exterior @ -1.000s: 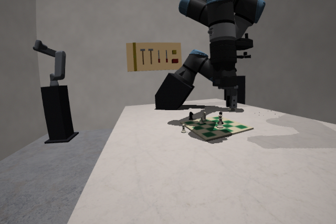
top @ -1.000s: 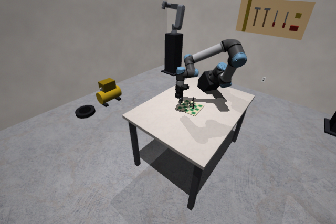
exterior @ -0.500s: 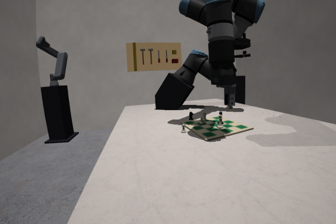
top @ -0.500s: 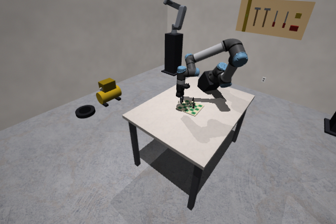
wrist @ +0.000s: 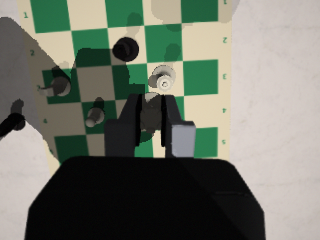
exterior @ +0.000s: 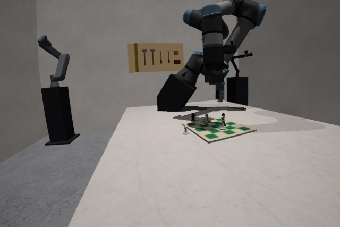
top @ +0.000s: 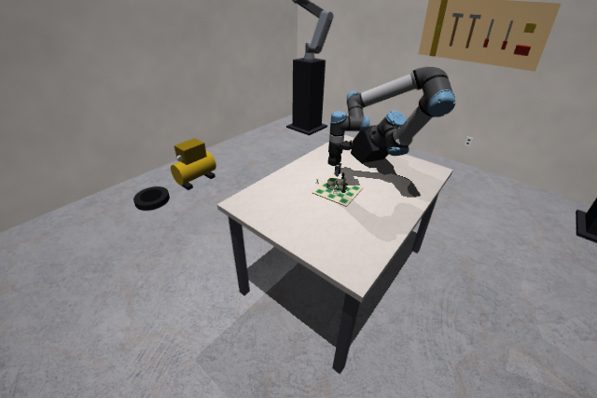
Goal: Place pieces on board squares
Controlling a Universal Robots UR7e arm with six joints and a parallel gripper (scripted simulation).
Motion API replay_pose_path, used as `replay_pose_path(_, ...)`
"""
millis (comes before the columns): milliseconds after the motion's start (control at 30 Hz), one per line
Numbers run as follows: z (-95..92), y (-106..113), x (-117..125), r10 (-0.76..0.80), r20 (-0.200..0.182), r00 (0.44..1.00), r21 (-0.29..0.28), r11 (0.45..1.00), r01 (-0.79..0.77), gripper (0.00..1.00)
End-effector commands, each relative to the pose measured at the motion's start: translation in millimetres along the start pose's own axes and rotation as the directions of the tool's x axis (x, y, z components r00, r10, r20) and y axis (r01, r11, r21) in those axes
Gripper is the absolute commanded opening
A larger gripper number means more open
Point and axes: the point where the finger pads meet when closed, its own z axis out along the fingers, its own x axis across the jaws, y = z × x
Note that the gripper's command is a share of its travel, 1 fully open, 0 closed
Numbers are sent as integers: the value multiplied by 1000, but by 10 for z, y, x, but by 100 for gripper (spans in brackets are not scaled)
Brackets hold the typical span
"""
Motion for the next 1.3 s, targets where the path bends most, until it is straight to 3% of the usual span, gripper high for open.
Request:
replay_pose_path(0, -42, -152, -529, -44, -8, 999, 0, 999, 44, 0)
replay_pose_path(67, -11, -207, -697, -59, -9, 998, 1, 998, 59, 0)
replay_pose_path(367, 72, -316, -1011, -89, -10, 996, 3, 996, 89, 0)
replay_pose_path(1267, 147, -324, -1033, -91, -10, 996, 3, 996, 91, 0)
